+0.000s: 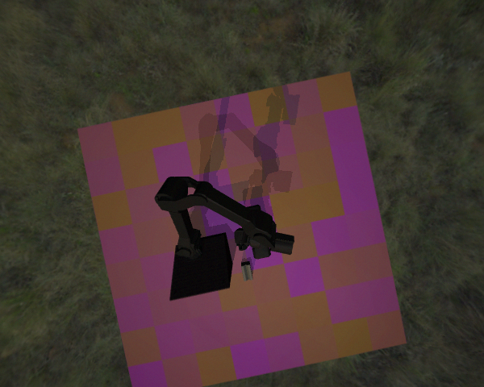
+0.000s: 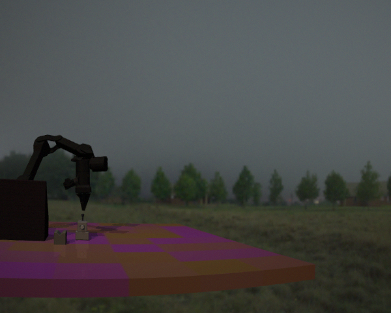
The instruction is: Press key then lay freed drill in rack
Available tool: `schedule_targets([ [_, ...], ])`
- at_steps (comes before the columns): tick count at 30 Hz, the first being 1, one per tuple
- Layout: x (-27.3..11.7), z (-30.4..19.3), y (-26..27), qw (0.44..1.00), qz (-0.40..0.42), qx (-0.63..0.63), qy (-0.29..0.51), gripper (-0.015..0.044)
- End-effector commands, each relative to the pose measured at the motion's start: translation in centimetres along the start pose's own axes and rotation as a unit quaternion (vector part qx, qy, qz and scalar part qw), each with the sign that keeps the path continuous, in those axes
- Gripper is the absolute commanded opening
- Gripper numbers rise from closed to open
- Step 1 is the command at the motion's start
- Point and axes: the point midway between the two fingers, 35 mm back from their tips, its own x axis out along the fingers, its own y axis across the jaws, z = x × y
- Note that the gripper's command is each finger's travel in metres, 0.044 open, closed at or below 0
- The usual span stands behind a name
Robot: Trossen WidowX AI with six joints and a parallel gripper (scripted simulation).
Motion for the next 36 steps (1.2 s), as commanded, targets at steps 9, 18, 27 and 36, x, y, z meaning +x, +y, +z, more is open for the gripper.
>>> schedule_targets([
  [9,-6.2,-0.4,0.2,1.000,-0.007,0.010,-0.025,0.0263],
  [18,-5.2,-0.8,1.6,0.983,-0.005,-0.183,-0.013,0.0440],
  [27,-3.9,-1.3,4.8,0.817,-0.005,-0.576,-0.009,0.0440],
  [36,-2.6,-1.5,7.7,0.560,-0.006,-0.828,-0.009,0.0440],
])
